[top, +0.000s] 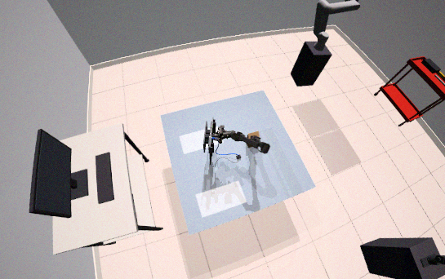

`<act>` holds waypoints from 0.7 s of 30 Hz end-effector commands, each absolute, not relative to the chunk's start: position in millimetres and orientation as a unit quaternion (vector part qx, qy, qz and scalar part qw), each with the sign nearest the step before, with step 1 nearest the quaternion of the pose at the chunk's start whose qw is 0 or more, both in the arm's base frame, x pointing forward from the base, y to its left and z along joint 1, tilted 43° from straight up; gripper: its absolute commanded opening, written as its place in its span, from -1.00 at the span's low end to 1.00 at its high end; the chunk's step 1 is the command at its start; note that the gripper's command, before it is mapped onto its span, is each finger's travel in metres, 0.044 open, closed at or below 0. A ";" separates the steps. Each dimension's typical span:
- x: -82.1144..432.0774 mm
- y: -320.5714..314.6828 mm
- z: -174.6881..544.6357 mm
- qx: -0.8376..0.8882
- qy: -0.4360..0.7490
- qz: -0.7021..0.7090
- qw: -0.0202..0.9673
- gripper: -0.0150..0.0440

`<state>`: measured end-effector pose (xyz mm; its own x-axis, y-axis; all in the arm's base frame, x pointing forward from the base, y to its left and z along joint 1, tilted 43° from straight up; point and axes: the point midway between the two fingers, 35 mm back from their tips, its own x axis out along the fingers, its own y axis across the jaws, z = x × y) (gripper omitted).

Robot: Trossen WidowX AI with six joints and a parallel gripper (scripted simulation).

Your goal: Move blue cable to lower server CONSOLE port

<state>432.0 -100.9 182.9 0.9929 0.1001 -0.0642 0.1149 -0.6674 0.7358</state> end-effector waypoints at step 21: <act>431.8 -100.7 183.0 0.913 0.059 -0.009 0.404 -0.31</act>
<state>431.9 -101.0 183.5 0.9930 0.1000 -0.0625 0.1135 -0.6669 0.7365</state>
